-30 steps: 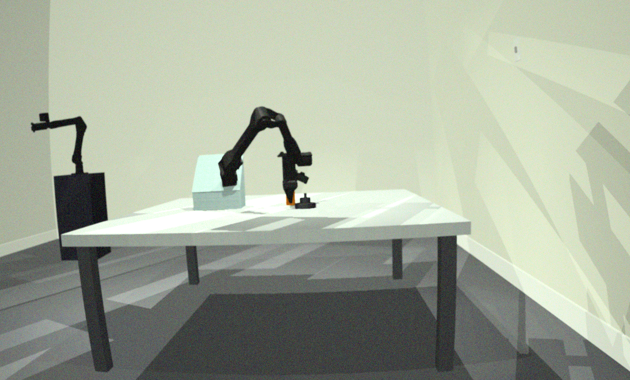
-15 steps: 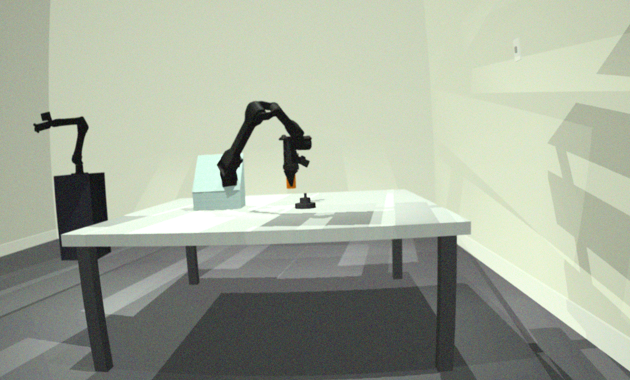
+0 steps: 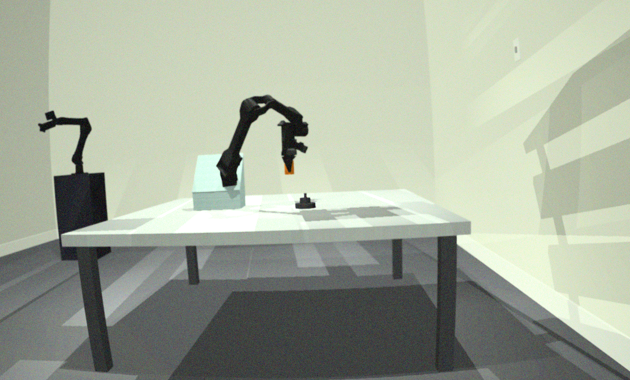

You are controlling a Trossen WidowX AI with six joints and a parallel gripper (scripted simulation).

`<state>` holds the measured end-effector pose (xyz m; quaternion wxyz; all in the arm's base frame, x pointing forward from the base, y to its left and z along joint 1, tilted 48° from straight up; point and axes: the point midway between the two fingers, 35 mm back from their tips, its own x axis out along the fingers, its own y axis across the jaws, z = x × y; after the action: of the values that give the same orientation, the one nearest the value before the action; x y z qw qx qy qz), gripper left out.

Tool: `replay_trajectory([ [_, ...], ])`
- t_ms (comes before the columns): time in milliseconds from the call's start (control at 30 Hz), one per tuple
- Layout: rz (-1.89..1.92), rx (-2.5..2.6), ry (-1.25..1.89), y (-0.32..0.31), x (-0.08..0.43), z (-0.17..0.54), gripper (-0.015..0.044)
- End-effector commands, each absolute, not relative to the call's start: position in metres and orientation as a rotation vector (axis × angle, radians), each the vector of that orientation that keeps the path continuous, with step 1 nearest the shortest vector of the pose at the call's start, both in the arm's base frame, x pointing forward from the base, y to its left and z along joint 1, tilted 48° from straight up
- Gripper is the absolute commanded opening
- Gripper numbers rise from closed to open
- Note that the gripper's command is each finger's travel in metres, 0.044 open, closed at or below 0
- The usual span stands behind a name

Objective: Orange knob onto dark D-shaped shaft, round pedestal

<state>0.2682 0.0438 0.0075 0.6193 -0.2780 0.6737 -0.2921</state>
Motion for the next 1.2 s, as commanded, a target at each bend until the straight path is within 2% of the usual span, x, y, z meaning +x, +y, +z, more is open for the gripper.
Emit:
replay_trajectory([
  [0, -0.661, -0.627, 1.543, 0.04, 0.275, 0.014, 0.0],
  [1167, -0.648, -0.62, 1.539, -0.043, 0.313, 0.055, 0.0],
])
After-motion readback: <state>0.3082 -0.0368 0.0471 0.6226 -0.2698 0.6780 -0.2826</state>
